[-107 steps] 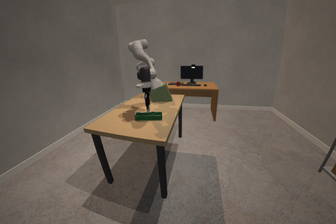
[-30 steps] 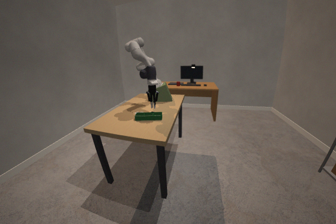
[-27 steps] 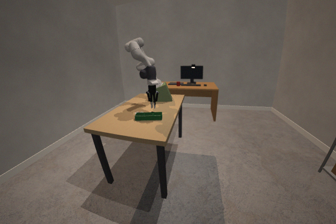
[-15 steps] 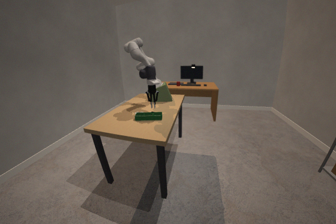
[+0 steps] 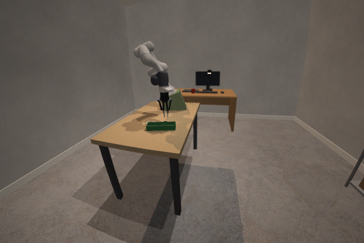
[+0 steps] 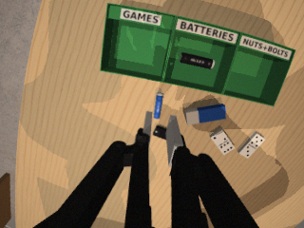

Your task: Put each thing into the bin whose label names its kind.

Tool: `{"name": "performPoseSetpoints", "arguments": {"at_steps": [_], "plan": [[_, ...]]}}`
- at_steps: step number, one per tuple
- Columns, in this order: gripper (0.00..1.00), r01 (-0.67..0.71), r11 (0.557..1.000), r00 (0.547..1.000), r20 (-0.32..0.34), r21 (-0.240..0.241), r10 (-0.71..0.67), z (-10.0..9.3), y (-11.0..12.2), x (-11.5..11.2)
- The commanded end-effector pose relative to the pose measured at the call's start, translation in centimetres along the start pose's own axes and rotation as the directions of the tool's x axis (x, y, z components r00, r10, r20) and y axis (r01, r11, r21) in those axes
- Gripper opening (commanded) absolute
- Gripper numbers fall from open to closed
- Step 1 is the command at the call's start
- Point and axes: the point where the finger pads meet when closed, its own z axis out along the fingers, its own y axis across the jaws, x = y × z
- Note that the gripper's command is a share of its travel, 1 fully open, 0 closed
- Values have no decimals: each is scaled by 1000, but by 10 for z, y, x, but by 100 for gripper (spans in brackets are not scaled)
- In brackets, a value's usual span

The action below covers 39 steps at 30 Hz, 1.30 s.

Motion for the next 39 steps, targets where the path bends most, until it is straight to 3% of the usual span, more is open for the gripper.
{"name": "performPoseSetpoints", "arguments": {"at_steps": [1, 32, 39], "plan": [[15, 52, 999, 999, 12, -1, -52, 1, 1, -2], [15, 52, 999, 999, 12, -1, -52, 1, -1, -1], [15, 52, 999, 999, 12, -1, -52, 25, -1, -1]]}}
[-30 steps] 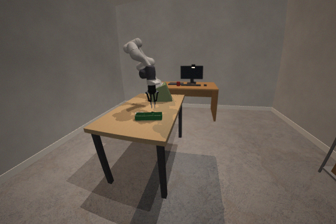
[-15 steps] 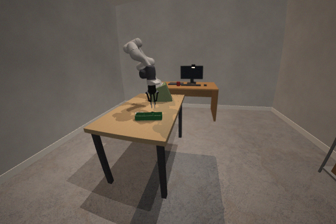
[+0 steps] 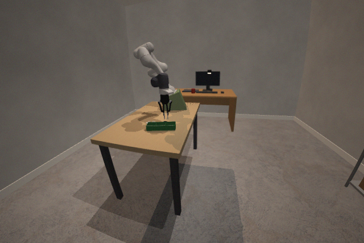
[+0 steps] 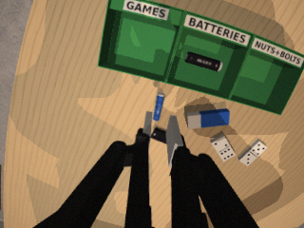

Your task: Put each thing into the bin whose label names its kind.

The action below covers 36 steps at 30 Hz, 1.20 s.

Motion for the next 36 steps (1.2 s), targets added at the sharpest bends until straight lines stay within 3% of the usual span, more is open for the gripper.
{"name": "performPoseSetpoints", "arguments": {"at_steps": [1, 10, 36], "plan": [[15, -7, 1000, 1000, -6, 2, 7, 7, -1, 2], [15, -7, 1000, 1000, -6, 2, 7, 41, -3, 4], [15, -7, 1000, 1000, -6, 2, 7, 53, -3, 4]]}}
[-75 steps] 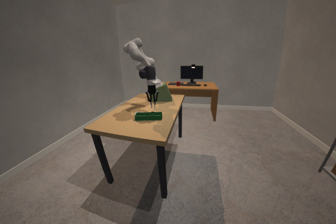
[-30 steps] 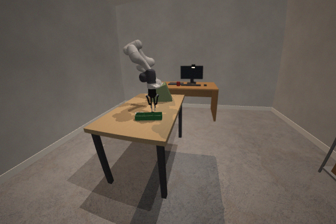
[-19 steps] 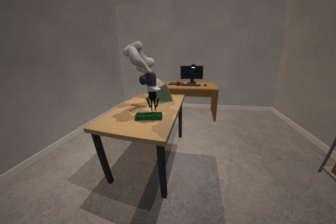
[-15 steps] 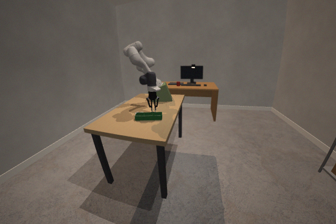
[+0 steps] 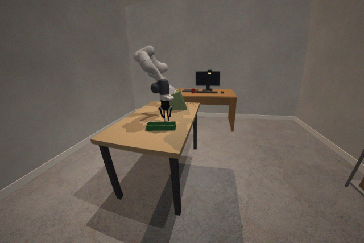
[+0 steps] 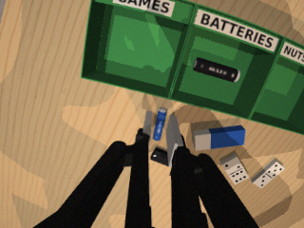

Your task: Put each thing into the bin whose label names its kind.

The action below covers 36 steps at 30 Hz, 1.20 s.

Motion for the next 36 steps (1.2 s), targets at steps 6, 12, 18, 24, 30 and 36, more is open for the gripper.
{"name": "performPoseSetpoints", "arguments": {"at_steps": [6, 12, 18, 24, 30, 36], "plan": [[3, -7, 1000, 1000, -4, 1, 7, 0, -1, 1], [3, -7, 1000, 1000, -4, 1, 7, 0, -1, 1], [3, -7, 1000, 1000, -4, 1, 7, 0, -1, 1], [3, -7, 1000, 1000, -4, 1, 7, 0, -1, 1], [3, -7, 1000, 1000, -4, 1, 7, 0, -1, 1], [3, -7, 1000, 1000, -4, 1, 7, 0, -1, 1]]}}
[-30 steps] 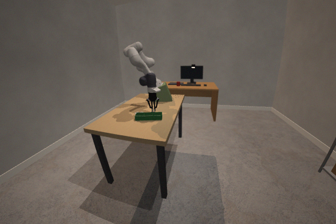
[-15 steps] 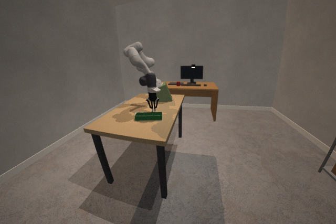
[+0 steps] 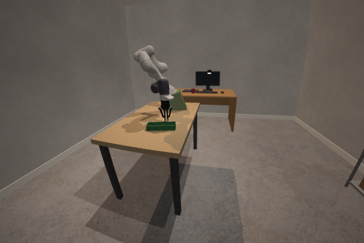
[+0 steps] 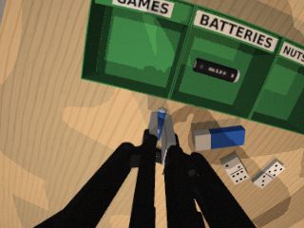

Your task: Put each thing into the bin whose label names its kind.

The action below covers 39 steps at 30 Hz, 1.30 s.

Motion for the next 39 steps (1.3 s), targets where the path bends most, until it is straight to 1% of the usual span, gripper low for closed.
{"name": "performPoseSetpoints", "arguments": {"at_steps": [1, 12, 14, 20, 39], "plan": [[3, -2, 1000, 1000, -2, 0, 2, -3, 0, 0], [3, -2, 1000, 1000, -2, 0, 2, -39, 0, 0], [3, -2, 1000, 1000, -2, 0, 2, -39, 0, 0], [3, -2, 1000, 1000, -2, 0, 2, -59, 0, 0], [3, -2, 1000, 1000, -2, 0, 2, -59, 0, 0]]}}
